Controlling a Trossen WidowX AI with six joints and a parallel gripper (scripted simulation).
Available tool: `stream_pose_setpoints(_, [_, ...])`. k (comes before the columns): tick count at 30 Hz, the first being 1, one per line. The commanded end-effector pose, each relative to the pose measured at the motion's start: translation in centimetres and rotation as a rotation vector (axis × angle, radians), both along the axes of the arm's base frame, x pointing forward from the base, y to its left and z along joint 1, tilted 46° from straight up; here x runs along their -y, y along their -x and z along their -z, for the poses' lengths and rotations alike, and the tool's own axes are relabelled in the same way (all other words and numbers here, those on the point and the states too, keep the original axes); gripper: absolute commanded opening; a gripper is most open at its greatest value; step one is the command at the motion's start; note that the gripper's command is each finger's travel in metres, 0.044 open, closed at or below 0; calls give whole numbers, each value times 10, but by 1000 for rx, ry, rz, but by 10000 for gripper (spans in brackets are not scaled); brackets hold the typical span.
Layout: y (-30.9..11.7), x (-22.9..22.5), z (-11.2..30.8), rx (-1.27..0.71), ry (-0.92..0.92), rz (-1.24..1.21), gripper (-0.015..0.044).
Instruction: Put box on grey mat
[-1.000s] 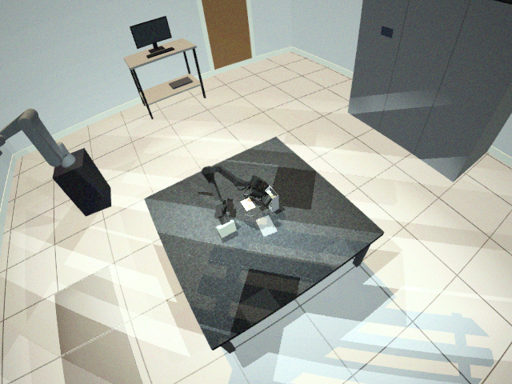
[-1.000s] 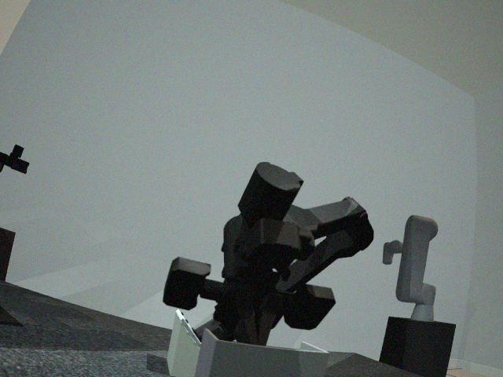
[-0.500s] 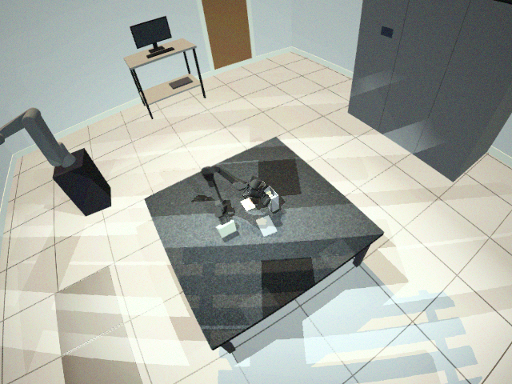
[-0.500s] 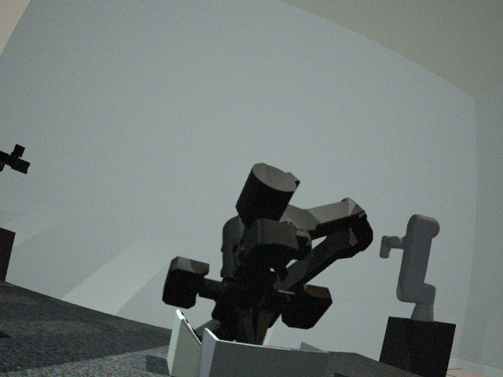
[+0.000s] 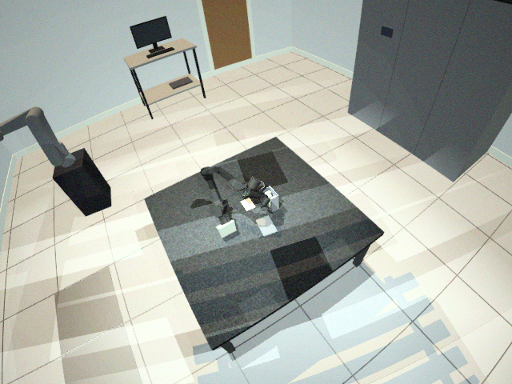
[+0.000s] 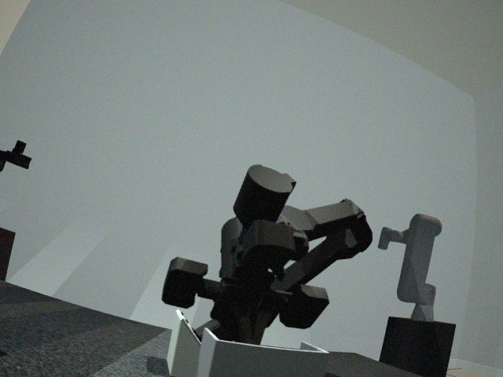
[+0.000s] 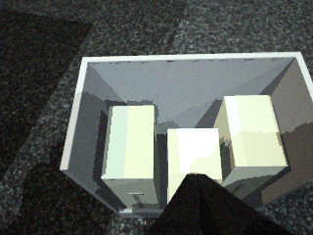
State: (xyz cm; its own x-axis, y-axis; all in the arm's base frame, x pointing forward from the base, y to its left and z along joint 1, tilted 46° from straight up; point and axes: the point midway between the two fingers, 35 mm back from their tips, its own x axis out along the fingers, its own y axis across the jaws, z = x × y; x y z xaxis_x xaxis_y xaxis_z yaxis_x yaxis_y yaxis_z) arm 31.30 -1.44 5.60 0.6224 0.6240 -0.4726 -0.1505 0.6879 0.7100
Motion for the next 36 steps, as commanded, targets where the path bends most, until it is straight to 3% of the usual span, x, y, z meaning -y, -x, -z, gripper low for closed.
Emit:
stream_pose_setpoints(1, [4,-2,2,-8,-7,-5,0])
stream_pose_setpoints(36, [20,-3,7,-8,-7,-5,0])
